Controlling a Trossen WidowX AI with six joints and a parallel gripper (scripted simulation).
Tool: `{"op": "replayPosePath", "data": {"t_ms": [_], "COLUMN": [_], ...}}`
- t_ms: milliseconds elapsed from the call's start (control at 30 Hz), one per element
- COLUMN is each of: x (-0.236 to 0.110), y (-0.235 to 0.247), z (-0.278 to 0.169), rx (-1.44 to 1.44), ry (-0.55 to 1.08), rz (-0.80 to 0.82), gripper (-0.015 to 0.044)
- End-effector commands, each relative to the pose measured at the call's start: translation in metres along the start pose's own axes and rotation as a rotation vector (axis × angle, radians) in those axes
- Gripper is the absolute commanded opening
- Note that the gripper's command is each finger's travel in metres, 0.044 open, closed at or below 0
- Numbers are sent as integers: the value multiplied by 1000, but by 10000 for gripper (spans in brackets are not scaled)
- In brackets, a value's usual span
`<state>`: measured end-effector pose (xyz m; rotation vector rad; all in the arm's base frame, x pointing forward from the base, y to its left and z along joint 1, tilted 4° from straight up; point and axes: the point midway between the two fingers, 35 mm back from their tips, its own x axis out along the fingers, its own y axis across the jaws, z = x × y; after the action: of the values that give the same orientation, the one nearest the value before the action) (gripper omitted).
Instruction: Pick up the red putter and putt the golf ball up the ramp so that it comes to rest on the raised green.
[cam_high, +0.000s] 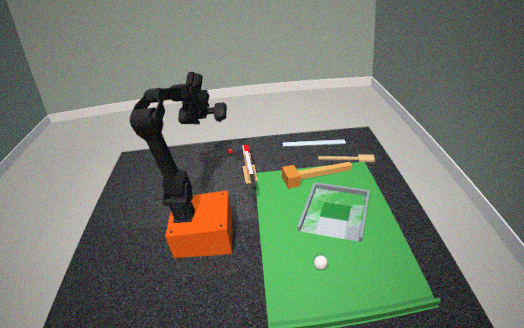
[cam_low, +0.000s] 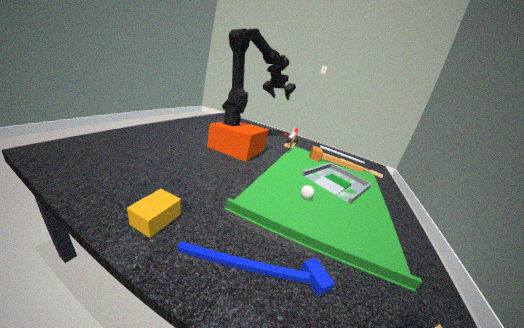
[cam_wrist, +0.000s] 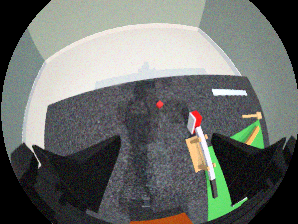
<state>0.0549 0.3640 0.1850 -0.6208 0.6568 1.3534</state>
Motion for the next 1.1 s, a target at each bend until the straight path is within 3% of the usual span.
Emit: {"op": "replayPosePath", "data": {"t_ms": [0,433,1067], "x": [24,34,51], "y": [-54,-168,-175], "z": [-44,-192,-217], "rx": [-97,-234,-236], "ry": [156,415,417], "rz": [-14,191,204], "gripper": [440,440,440]}}
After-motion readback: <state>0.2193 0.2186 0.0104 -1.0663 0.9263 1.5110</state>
